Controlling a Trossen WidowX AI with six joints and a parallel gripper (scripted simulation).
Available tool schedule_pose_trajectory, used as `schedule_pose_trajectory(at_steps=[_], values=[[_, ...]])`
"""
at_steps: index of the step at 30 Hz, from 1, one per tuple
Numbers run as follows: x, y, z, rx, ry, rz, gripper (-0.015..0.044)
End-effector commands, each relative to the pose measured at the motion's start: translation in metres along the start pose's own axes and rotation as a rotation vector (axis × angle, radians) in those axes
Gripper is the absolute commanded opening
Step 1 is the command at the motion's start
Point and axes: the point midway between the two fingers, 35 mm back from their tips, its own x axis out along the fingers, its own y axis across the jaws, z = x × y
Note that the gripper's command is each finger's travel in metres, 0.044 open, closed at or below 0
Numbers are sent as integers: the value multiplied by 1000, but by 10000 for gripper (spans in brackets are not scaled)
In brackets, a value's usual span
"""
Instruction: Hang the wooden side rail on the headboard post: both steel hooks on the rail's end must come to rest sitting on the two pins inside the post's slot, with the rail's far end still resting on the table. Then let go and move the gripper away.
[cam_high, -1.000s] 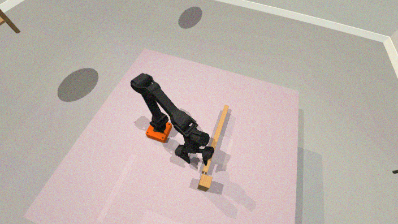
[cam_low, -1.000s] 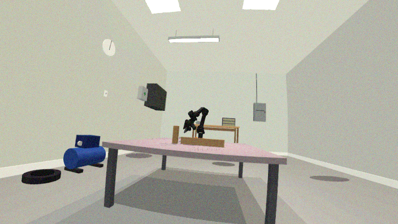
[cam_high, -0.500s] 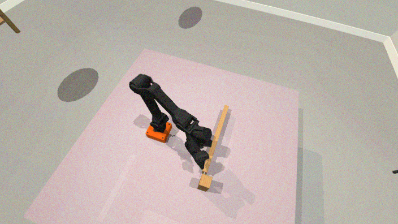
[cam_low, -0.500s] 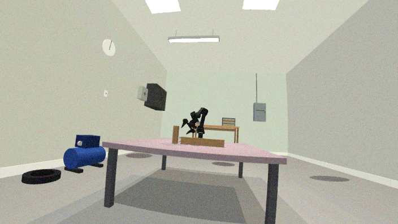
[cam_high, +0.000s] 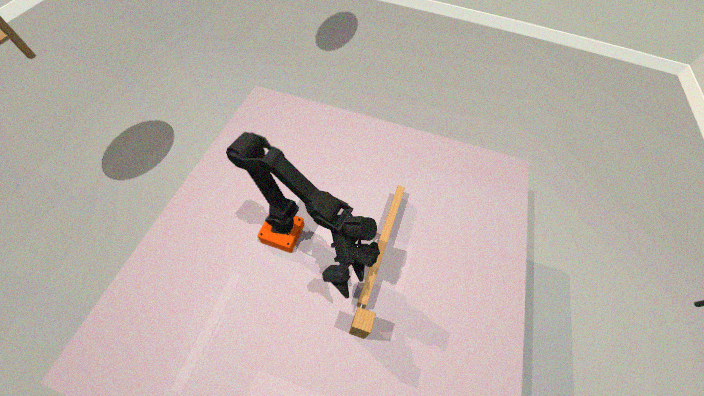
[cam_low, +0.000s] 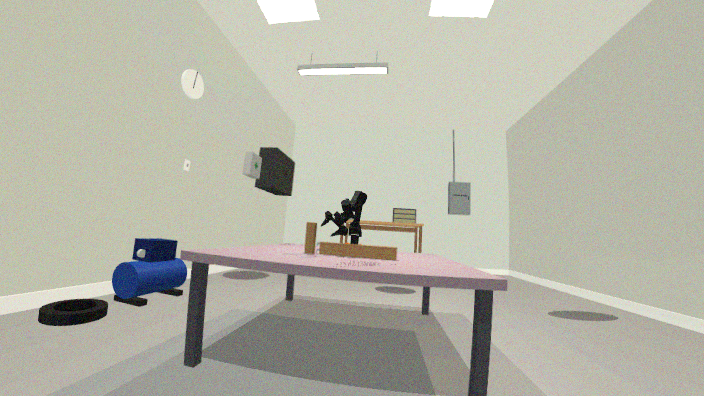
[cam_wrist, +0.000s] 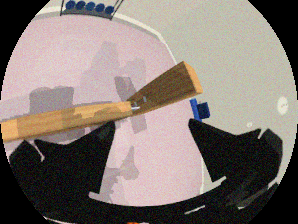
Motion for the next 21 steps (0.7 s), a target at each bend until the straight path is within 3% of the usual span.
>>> schedule_pose_trajectory(at_steps=[1,21], values=[[-9,7,5,818,-108,-80,440],[-10,7,5,919,-125,-82,440]])
